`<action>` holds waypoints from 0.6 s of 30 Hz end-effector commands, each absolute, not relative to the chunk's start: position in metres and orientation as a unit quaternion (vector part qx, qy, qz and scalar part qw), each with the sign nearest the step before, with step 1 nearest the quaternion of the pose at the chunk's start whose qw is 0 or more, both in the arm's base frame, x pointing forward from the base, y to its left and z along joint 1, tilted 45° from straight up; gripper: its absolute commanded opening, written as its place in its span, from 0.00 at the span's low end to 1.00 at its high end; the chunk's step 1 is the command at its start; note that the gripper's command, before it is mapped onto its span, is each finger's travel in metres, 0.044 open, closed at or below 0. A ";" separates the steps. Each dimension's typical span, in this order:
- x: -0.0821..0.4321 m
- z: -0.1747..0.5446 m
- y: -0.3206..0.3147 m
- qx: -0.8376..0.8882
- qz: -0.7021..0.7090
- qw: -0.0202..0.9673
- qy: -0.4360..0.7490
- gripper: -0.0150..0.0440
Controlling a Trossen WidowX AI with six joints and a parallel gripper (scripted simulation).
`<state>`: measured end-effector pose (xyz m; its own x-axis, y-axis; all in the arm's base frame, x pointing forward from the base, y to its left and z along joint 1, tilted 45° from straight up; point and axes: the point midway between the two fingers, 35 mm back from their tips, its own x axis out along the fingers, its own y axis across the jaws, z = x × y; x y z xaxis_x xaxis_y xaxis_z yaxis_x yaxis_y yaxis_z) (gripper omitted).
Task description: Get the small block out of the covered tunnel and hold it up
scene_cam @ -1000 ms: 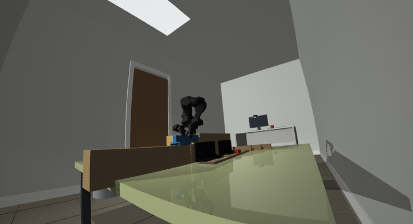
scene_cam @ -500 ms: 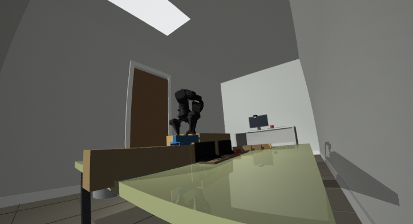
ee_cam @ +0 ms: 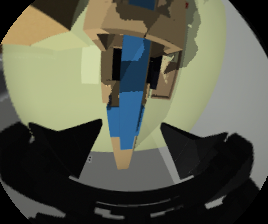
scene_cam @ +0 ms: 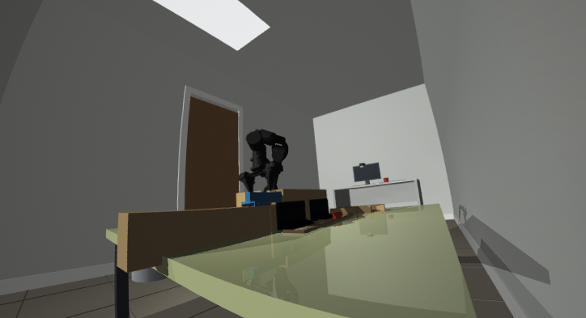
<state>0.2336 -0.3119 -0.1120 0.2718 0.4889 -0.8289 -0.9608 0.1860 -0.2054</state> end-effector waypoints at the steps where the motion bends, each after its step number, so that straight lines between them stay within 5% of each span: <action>1: 0.234 -0.119 -0.306 -0.372 0.516 0.706 0.313 1.00; 12: 0.236 -0.131 -0.293 -0.372 0.516 0.706 0.312 1.00; 18: 0.235 -0.127 -0.298 -0.375 0.516 0.704 0.313 0.73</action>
